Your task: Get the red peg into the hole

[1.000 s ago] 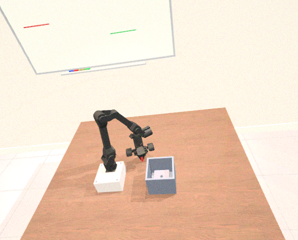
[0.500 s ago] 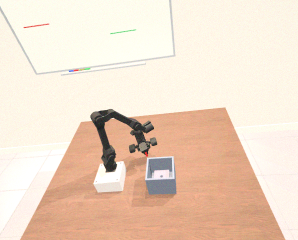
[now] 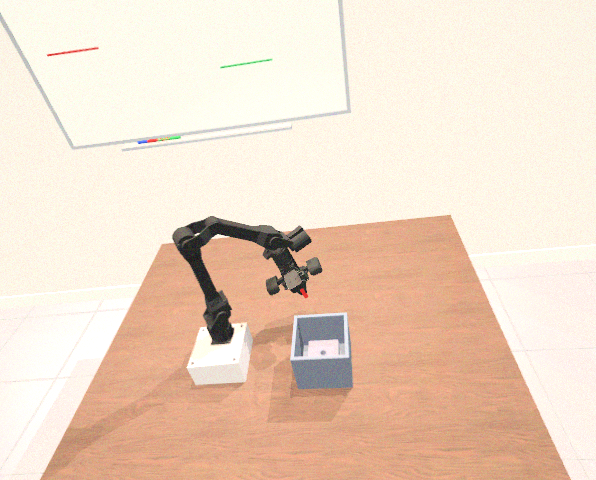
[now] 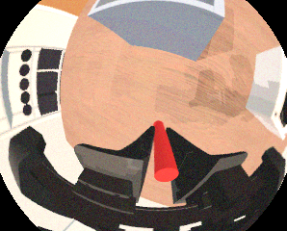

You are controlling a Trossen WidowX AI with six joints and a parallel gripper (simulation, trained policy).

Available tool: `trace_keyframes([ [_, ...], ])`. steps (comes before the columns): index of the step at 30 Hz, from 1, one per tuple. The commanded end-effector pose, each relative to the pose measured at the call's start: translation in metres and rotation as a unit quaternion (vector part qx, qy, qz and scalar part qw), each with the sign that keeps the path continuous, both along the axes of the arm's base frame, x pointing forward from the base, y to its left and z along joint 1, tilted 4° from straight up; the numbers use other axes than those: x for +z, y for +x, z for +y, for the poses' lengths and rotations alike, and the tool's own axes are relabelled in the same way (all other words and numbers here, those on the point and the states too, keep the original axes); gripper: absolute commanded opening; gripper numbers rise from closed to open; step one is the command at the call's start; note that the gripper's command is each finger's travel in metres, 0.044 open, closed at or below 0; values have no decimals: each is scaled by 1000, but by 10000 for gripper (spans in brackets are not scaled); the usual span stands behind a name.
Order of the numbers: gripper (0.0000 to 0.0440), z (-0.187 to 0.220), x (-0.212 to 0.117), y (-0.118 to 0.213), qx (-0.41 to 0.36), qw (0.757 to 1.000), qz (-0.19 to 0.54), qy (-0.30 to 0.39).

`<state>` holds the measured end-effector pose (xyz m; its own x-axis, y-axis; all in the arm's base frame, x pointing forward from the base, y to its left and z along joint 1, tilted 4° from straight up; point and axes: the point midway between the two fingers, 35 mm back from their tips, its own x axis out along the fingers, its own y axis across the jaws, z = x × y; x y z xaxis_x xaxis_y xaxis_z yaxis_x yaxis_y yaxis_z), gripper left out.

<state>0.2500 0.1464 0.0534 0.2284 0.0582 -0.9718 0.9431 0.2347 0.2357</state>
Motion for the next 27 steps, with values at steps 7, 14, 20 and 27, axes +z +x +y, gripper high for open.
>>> trace_keyframes([
  [7,0,-23,41,27,-1,999,-33,-12],
  [14,0,-51,60,39,-9,999,-33,-32],
  [20,0,-77,67,45,-21,998,-27,-49],
  [27,0,-104,69,48,-32,997,-12,-64],
])
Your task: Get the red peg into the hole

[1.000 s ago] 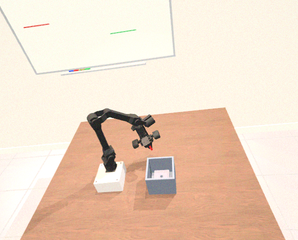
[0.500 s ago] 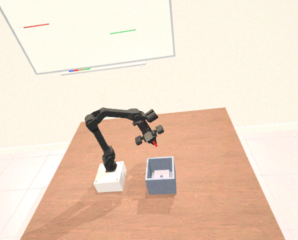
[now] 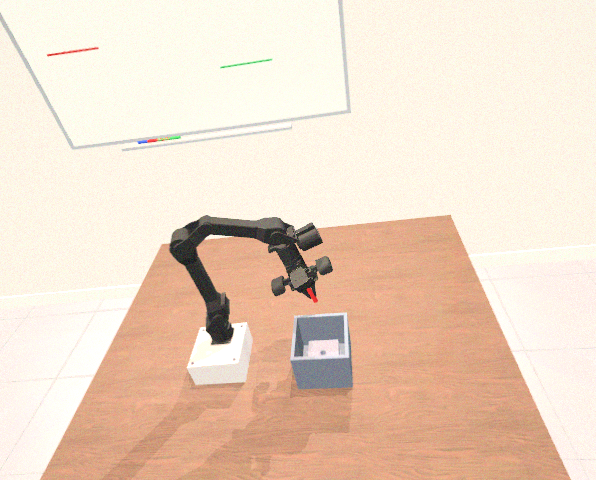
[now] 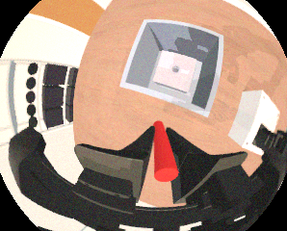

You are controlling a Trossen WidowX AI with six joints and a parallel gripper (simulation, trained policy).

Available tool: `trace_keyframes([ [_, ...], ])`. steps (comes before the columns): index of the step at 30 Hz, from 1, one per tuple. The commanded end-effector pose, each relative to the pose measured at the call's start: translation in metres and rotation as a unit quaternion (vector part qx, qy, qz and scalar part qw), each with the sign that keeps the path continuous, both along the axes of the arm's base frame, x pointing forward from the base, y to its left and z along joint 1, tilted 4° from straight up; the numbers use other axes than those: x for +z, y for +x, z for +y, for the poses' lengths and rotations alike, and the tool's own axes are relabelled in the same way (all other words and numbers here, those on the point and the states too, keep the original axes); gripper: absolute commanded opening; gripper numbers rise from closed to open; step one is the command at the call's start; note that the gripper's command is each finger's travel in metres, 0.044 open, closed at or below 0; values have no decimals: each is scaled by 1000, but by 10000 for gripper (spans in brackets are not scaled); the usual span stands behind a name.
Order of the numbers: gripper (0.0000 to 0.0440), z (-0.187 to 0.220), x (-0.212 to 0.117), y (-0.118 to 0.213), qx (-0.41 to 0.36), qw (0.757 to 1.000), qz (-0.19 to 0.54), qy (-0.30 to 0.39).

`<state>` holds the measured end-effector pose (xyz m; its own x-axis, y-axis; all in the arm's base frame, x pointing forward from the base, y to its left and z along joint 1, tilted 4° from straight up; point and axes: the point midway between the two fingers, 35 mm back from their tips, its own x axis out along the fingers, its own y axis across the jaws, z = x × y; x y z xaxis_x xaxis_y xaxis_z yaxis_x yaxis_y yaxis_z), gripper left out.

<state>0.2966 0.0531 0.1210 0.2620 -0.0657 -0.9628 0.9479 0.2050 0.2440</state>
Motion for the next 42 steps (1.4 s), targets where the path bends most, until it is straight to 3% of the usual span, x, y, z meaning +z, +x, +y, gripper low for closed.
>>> trace_keyframes([
  [1,0,-14,1,2,-4,1000,8,-9],
  [22,0,-71,-16,8,-19,998,58,-14],
  [42,0,-99,-61,17,-21,996,82,9],
])
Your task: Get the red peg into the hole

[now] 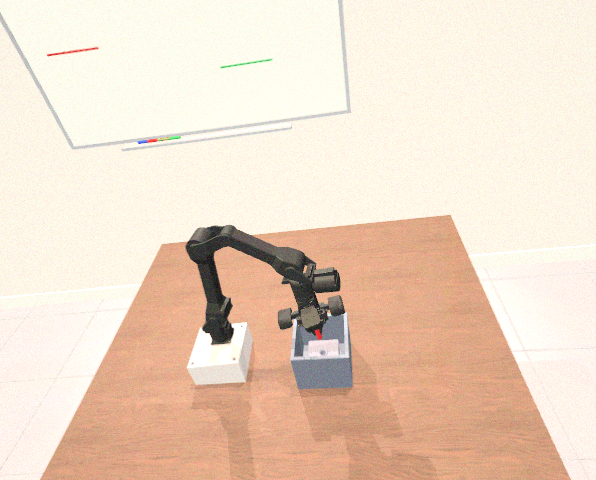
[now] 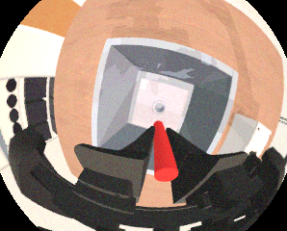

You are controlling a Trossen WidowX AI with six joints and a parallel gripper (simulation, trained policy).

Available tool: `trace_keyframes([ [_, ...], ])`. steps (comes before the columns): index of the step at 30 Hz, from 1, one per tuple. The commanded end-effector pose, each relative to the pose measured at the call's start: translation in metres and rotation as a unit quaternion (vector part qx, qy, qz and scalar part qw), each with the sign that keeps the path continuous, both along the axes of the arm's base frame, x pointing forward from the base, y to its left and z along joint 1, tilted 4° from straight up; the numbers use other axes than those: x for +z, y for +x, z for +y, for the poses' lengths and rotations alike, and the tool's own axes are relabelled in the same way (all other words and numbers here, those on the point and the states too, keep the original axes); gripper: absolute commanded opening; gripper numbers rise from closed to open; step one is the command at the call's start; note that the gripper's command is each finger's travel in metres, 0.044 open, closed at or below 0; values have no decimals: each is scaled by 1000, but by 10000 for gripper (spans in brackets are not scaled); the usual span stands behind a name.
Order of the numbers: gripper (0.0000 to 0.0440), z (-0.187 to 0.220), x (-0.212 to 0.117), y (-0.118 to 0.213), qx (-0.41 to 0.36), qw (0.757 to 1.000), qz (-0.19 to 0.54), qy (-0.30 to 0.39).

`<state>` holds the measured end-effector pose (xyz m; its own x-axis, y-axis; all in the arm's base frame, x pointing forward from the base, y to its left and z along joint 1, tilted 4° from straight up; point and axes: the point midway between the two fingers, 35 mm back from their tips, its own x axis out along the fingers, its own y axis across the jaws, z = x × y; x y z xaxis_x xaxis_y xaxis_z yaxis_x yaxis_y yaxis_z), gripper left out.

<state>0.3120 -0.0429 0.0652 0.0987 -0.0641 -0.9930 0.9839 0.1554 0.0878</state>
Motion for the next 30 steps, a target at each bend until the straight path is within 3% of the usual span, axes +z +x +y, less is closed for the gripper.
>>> trace_keyframes([
  [1,0,-4,-8,2,3,1000,1,5],
  [16,0,-14,-40,6,25,1000,14,8],
  [19,21,-15,-45,6,30,999,21,6],
  [24,99,-16,-52,6,38,999,33,6],
  [30,97,-6,-53,5,38,998,42,38],
])
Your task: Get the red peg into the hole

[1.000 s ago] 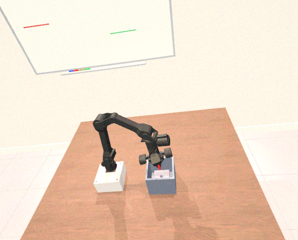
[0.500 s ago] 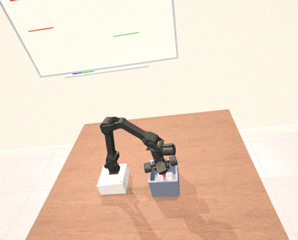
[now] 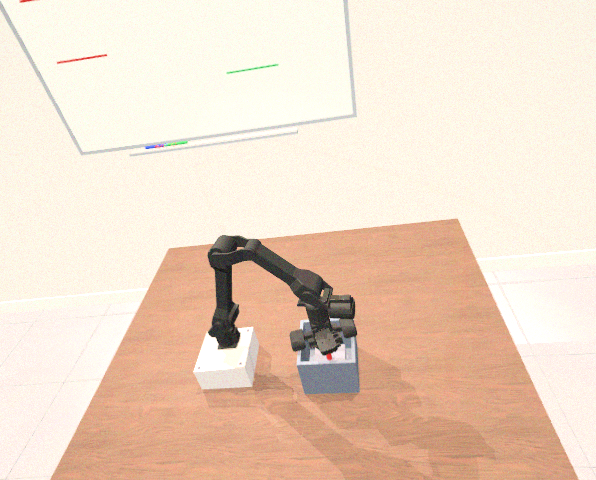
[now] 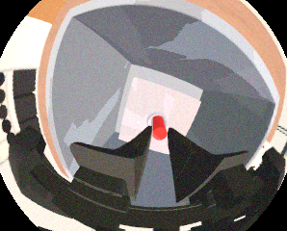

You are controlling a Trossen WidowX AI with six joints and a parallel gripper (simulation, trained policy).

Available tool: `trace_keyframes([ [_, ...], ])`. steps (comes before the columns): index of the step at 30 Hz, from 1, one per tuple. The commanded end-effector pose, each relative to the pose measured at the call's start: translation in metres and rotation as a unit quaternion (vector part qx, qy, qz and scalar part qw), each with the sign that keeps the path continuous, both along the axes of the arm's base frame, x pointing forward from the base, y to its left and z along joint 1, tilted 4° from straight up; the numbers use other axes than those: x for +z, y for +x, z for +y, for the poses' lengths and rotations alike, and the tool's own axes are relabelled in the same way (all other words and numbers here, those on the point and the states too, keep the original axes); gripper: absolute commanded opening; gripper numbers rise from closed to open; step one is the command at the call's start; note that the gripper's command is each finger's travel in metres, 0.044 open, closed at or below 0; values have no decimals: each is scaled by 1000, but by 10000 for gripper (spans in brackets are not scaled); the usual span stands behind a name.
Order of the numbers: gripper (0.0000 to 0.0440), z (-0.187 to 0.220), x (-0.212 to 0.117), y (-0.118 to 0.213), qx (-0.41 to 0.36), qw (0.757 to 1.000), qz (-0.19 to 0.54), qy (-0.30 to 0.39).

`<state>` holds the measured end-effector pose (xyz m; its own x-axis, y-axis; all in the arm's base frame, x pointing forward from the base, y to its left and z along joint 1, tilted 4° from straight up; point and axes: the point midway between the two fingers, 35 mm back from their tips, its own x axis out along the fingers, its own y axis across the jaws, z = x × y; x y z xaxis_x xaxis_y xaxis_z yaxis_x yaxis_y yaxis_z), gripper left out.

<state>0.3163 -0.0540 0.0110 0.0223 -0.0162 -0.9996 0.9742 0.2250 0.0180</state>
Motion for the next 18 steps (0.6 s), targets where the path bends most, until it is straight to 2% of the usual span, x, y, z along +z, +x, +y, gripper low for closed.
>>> trace_keyframes([
  [1,98,8,2,0,0,1000,5,24],
  [12,44,33,26,-13,-16,996,36,86],
  [18,29,43,39,-21,-27,992,51,109],
])
